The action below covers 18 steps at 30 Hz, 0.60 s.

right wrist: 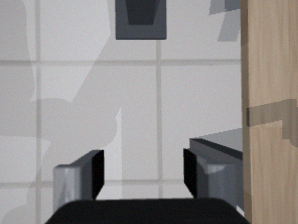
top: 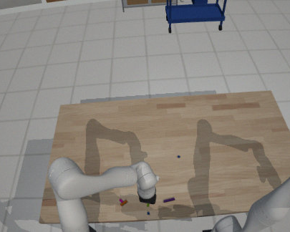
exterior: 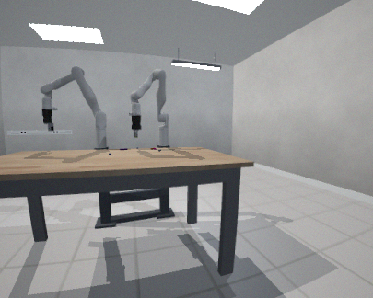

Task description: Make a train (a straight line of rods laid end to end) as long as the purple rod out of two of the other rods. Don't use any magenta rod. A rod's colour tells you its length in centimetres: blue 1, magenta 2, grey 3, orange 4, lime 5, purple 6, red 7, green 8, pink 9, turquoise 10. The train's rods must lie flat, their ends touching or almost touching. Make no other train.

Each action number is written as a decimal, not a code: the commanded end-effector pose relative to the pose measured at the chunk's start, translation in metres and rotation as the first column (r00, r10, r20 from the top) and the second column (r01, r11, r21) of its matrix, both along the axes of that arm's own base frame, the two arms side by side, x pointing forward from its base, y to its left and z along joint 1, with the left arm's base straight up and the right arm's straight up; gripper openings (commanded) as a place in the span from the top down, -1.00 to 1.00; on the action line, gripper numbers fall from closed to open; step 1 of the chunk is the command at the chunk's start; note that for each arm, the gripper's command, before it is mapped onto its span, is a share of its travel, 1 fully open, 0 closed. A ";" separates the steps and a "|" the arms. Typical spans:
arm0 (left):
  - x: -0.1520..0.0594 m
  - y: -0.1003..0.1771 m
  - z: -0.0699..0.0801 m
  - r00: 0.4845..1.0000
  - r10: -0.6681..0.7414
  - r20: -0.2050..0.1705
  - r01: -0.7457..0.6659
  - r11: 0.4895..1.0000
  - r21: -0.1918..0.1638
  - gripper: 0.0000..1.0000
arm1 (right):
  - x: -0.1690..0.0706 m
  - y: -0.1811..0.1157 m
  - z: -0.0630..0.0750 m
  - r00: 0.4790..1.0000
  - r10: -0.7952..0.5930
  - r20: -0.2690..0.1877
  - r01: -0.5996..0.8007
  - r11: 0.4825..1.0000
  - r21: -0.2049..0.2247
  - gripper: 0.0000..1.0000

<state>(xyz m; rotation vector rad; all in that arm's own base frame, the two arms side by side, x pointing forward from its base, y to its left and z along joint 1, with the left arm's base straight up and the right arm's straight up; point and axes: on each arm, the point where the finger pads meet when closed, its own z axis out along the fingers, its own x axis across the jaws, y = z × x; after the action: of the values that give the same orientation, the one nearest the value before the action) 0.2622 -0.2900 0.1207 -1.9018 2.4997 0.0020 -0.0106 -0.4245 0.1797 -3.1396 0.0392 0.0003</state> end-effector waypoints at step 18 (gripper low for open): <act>0.000 -0.001 -0.043 1.000 -0.002 0.002 0.002 1.000 -0.002 0.52 | 0.000 0.000 0.001 1.000 0.000 0.000 0.000 1.000 -0.002 -1.00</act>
<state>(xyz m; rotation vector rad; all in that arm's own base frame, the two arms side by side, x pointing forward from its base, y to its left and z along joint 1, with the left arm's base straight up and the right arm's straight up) 0.2615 -0.2901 0.0859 -1.9004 2.5026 0.0011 -0.0106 -0.4245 0.1797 -3.1396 0.0392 0.0003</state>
